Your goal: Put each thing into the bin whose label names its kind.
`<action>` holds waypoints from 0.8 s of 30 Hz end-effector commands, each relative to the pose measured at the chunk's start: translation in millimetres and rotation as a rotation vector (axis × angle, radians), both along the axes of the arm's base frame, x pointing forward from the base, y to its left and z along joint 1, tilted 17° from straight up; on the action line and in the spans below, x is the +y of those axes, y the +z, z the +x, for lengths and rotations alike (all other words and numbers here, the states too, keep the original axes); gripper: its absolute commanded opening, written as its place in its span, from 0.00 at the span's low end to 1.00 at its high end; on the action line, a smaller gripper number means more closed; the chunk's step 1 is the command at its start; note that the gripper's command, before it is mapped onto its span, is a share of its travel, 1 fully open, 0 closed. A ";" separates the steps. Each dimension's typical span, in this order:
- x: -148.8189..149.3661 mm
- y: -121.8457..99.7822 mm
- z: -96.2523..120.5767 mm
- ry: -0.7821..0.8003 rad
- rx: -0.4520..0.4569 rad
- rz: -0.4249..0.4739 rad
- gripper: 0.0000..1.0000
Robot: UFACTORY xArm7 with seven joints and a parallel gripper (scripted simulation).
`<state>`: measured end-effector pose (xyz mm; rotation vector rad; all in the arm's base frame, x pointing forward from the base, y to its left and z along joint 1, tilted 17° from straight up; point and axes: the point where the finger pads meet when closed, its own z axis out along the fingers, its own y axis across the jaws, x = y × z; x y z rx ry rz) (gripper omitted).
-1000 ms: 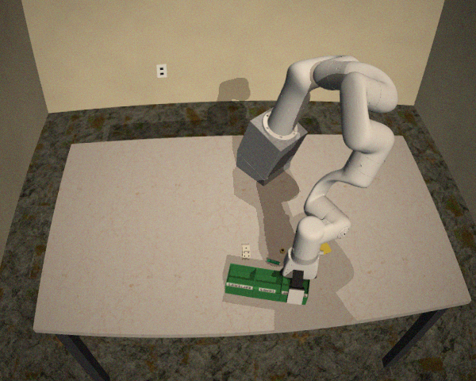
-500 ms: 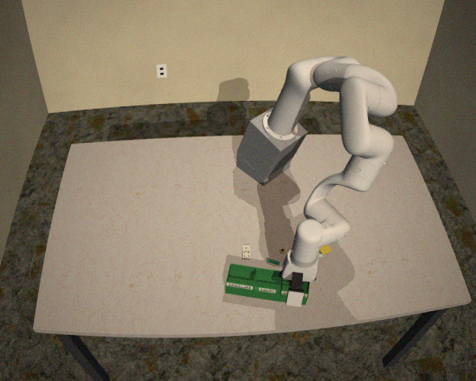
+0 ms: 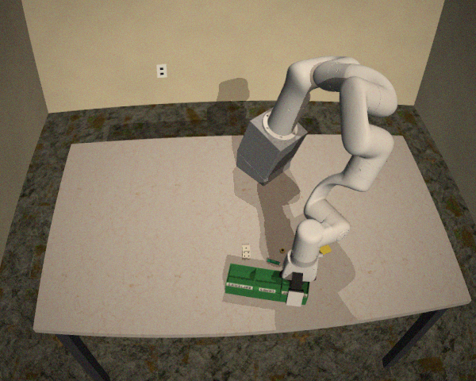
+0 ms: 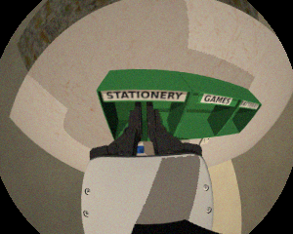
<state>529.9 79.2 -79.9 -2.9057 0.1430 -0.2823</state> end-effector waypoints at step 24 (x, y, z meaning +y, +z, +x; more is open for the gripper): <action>-1.8 6.6 0.4 -0.001 -0.003 0.000 0.07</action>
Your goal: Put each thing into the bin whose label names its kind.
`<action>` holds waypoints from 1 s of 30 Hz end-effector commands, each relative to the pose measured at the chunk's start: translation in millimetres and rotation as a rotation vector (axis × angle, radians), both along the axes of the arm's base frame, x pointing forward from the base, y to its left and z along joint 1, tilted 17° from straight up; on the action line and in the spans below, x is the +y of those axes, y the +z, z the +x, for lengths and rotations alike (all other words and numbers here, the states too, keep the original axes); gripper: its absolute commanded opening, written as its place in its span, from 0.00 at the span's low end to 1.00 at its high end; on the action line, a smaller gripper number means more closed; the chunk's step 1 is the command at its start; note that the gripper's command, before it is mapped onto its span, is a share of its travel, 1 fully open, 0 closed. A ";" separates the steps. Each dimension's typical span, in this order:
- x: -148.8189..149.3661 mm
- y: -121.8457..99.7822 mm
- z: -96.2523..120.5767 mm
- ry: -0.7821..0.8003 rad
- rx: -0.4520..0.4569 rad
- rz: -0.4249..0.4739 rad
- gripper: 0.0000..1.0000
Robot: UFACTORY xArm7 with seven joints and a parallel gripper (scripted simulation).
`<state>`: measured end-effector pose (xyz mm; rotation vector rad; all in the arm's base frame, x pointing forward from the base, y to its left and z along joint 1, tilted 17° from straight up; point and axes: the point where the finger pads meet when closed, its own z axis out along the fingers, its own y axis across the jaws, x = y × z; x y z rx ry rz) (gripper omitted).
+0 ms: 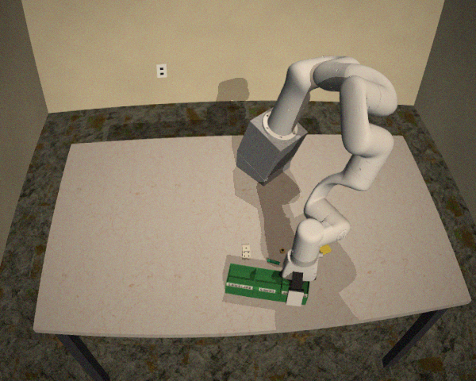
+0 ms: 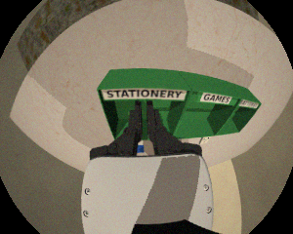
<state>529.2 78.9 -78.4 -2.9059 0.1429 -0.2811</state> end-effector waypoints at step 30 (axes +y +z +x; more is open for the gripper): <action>-12.6 56.8 -9.8 -0.002 -0.004 0.000 0.07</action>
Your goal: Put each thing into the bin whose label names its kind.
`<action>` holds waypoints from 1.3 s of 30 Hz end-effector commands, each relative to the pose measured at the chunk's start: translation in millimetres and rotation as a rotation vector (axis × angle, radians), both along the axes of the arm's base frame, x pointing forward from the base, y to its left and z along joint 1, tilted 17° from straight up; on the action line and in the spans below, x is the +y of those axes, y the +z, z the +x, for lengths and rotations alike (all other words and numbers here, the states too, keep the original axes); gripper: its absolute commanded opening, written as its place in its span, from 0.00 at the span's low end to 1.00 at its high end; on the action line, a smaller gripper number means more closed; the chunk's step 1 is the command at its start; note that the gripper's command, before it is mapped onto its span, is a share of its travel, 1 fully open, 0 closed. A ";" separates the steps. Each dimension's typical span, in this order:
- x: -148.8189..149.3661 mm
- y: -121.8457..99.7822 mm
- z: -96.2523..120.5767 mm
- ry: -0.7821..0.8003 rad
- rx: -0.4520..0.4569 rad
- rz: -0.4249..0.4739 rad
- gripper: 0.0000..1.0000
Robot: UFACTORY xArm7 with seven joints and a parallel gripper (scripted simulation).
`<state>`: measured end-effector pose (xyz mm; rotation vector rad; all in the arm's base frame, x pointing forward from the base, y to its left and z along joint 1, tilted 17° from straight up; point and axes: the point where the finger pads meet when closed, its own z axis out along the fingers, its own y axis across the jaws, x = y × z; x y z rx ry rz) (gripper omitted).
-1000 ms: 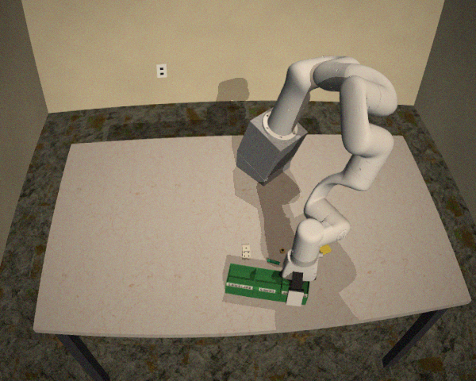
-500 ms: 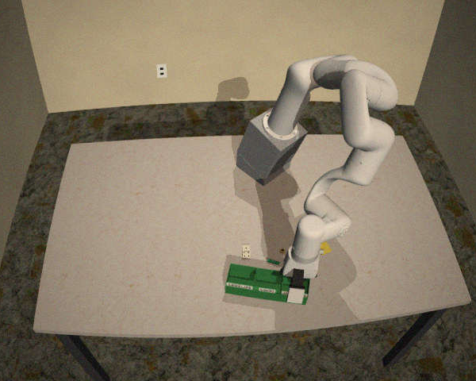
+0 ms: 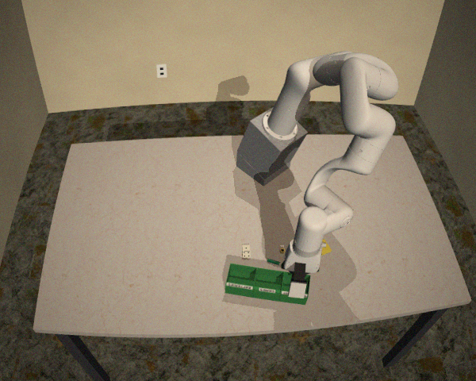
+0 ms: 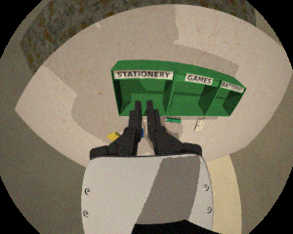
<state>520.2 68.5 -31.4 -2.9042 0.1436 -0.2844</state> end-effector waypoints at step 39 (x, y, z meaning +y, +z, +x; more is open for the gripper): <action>-36.7 84.5 -47.1 -0.241 0.050 0.050 0.23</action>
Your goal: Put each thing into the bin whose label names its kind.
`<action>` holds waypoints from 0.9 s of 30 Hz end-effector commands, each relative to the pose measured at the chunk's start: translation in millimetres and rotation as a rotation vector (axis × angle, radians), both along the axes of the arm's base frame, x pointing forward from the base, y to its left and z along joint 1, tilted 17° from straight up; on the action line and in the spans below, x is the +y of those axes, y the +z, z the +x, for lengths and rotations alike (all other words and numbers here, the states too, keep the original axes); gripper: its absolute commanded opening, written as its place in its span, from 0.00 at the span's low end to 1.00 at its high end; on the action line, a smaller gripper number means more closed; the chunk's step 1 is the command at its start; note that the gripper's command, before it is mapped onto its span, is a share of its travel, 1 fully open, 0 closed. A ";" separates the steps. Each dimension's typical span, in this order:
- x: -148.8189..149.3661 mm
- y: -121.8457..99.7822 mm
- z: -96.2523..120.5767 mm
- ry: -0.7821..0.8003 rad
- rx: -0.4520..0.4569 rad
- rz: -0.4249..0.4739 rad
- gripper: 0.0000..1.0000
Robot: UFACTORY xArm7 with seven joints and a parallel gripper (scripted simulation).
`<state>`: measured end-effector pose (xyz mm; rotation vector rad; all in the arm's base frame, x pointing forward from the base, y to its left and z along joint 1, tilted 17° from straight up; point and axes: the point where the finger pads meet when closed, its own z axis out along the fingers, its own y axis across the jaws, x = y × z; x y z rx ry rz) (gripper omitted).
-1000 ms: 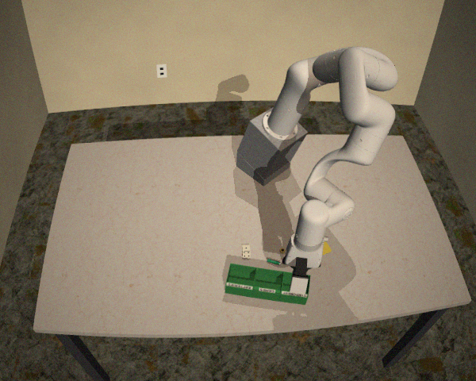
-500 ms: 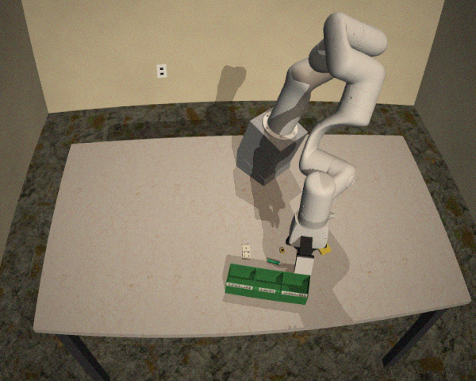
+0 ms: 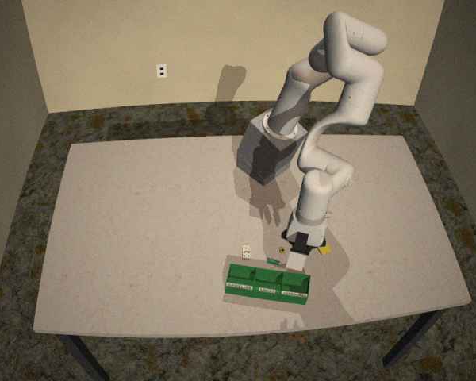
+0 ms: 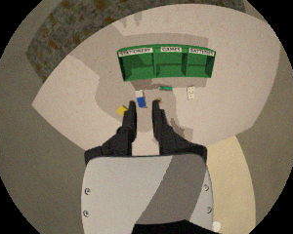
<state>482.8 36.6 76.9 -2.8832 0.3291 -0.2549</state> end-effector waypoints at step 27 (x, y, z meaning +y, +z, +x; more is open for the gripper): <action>-27.2 -134.7 -62.1 -0.956 0.217 0.185 0.23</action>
